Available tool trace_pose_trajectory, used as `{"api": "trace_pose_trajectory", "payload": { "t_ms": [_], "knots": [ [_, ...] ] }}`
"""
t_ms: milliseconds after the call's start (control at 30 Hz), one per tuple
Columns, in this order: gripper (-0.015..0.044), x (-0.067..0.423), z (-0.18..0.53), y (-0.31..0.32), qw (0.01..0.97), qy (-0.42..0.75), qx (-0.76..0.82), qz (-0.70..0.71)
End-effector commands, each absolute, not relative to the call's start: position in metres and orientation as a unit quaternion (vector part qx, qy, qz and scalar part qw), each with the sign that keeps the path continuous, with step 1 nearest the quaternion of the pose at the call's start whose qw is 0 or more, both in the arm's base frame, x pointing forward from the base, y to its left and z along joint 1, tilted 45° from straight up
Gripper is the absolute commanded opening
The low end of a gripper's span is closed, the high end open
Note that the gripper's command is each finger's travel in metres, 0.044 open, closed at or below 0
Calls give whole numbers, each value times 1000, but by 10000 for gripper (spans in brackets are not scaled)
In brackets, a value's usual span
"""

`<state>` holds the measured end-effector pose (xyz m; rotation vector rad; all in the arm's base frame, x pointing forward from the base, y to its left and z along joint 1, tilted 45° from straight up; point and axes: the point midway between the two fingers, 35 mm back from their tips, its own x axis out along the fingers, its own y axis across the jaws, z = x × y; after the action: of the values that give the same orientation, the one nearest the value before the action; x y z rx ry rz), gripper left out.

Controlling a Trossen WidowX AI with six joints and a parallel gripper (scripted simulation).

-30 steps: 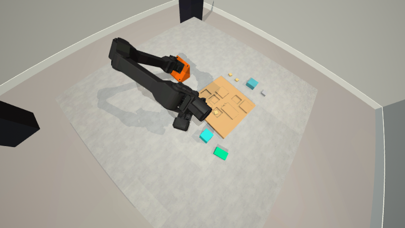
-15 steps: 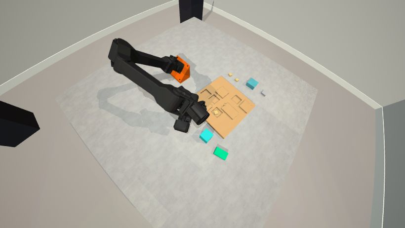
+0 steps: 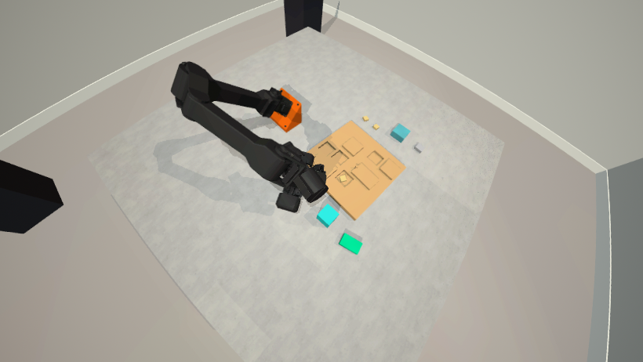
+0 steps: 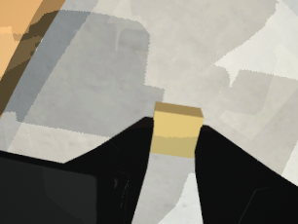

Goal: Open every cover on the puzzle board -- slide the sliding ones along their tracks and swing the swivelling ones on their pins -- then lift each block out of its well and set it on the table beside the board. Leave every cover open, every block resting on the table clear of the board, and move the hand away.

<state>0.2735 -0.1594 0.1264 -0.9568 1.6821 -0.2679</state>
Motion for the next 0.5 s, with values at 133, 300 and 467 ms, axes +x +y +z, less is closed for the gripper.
{"api": "trace_pose_trajectory", "payload": {
  "t_ms": [133,300,467],
  "knots": [
    [80,270,118,-169,558,714,-408,-114],
    [132,271,119,-168,558,714,-407,-115],
    [264,271,119,-168,558,714,-407,-115]
  ]
}}
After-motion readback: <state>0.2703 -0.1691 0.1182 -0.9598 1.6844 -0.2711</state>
